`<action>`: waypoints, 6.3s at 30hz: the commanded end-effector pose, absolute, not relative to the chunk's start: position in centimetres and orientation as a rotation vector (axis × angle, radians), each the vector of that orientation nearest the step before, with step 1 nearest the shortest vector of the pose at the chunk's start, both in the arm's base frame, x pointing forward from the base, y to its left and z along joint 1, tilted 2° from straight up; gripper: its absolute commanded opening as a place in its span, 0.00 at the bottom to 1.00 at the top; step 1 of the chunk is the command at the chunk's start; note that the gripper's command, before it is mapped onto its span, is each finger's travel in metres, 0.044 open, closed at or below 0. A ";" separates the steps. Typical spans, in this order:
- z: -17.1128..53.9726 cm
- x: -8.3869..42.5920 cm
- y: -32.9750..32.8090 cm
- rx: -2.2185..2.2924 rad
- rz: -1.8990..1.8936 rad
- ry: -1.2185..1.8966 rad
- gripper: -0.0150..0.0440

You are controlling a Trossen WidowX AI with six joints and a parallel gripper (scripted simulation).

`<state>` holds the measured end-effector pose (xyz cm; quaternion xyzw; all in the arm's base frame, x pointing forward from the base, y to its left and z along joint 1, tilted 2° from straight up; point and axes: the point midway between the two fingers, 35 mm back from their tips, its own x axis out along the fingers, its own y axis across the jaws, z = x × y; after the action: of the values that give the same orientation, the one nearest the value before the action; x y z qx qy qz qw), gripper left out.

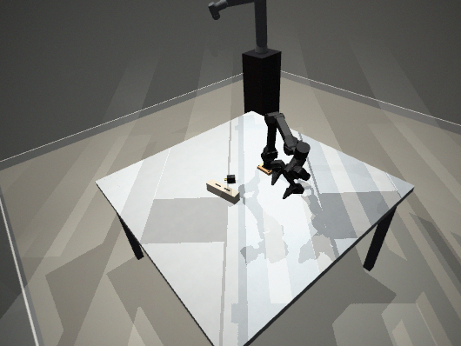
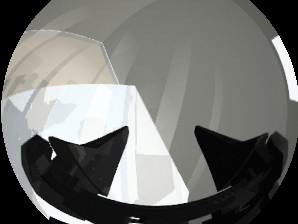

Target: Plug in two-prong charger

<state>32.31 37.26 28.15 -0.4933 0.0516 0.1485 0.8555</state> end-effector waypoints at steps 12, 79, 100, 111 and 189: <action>25.8 35.8 32.9 -0.994 0.291 0.241 1.00; 12.8 36.3 0.7 -0.252 -0.117 1.164 1.00; 10.4 29.4 -5.2 0.207 -0.350 1.406 1.00; 9.8 25.3 -6.9 0.465 -0.484 1.501 1.00; 4.8 24.5 -7.6 0.546 -0.528 1.522 0.25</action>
<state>24.37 -7.54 4.10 0.2409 0.6742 -0.2334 0.6580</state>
